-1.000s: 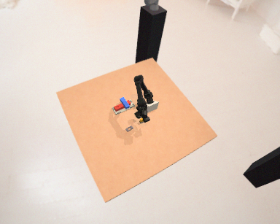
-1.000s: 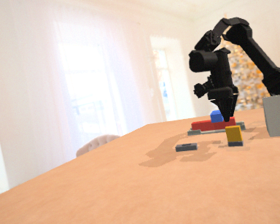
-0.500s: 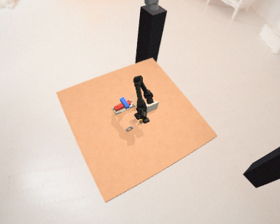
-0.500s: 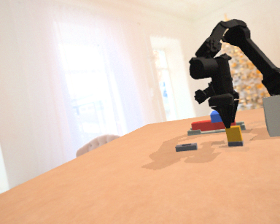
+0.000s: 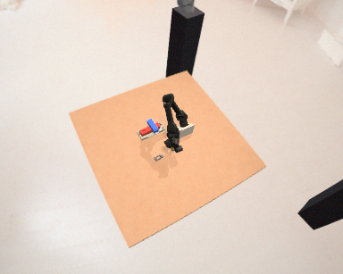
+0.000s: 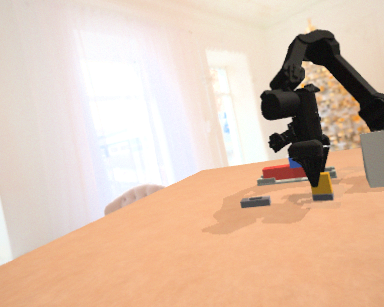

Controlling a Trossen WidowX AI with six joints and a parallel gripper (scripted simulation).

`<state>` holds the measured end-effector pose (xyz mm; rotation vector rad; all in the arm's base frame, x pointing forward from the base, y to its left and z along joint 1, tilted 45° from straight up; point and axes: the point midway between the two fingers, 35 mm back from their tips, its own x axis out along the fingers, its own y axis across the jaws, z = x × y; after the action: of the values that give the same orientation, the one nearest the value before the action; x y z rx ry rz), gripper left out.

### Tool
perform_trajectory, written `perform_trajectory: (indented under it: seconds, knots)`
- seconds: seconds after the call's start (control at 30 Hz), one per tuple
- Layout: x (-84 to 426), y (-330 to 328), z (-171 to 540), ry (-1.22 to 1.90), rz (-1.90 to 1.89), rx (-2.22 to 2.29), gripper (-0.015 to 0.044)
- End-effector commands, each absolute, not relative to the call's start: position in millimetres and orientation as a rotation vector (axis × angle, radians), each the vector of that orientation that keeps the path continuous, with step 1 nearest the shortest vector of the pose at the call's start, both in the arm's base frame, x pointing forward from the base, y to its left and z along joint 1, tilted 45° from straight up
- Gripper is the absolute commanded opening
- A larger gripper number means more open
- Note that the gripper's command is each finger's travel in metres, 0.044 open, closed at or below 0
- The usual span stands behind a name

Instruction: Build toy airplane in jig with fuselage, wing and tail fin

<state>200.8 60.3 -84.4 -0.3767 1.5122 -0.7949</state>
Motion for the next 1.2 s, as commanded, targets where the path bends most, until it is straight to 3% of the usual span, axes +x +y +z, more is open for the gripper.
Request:
perform_trajectory:
  seconds: [0.0, 0.27, 0.73, 1.0, 1.17]
  knots:
    - [195.2, 52.1, -90.1, 1.522, -0.802, -0.398, 0.044]
    - [193.4, 46.0, -95.8, 1.522, -0.803, -0.398, 0.044]
    - [193.4, 46.0, -95.8, 1.522, -0.803, -0.398, 0.0072]
    - [193.4, 46.0, -95.8, 1.522, -0.803, -0.398, 0.0]
    - [198.7, 54.8, -92.2, 1.501, -0.772, -0.392, 0.0]
